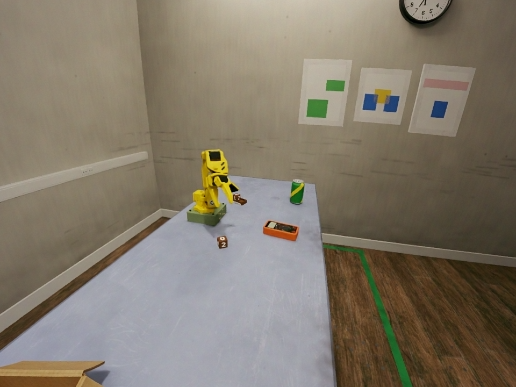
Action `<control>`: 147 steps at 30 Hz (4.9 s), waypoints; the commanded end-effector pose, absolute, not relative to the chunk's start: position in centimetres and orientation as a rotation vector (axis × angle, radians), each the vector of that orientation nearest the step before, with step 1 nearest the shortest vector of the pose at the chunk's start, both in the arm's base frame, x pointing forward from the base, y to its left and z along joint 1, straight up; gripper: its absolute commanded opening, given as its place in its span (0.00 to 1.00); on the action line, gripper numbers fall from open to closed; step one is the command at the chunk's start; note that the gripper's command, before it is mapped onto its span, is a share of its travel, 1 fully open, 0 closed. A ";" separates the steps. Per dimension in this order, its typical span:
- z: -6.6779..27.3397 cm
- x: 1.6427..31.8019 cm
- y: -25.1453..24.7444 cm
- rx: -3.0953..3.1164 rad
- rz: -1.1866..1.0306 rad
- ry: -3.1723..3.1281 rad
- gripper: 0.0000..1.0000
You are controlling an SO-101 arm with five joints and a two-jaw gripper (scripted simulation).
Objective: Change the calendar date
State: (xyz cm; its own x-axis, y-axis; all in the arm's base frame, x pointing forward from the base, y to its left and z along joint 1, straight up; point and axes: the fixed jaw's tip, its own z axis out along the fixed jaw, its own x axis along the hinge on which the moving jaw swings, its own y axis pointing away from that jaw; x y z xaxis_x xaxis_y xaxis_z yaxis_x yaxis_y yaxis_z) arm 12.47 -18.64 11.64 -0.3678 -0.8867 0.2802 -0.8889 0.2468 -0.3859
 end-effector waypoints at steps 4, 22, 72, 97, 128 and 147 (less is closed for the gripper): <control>11.7 12.3 -19.6 2.028 0.755 -2.162 0.35; 11.5 12.1 -21.1 2.431 0.652 -1.466 0.35; 1.7 10.7 -19.3 2.819 0.045 -1.342 0.35; 1.1 10.6 -19.1 2.834 0.007 -1.349 0.35; 0.4 10.6 -19.1 2.837 0.005 -1.344 0.35; -2.1 10.6 -19.1 2.837 0.005 -1.344 0.35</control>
